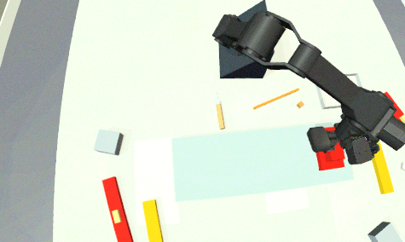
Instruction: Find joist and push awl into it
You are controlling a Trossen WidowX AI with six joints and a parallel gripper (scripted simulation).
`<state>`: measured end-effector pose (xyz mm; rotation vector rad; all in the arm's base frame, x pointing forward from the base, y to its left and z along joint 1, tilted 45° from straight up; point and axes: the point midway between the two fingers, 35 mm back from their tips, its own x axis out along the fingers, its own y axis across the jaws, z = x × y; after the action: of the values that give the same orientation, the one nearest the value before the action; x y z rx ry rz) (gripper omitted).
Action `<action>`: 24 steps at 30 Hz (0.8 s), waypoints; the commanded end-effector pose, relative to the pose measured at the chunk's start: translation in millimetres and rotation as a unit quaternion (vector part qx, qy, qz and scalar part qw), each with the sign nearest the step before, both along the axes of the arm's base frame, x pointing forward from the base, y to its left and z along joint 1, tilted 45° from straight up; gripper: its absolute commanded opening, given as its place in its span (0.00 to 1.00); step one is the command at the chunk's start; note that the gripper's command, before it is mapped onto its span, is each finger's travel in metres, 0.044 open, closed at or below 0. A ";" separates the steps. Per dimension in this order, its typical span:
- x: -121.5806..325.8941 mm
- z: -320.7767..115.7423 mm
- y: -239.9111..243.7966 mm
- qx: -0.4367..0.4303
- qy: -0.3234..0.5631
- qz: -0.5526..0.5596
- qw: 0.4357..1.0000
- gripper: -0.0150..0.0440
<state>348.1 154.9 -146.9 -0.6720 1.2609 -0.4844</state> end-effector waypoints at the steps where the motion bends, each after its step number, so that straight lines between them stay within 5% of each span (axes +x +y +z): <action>1: -0.5 -6.1 7.1 0.004 0.000 -0.001 1.000 0.25; 24: 0.0 4.2 -4.1 0.003 0.000 -0.001 1.000 0.25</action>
<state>348.2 156.2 -146.7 -0.6610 1.2613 -0.4782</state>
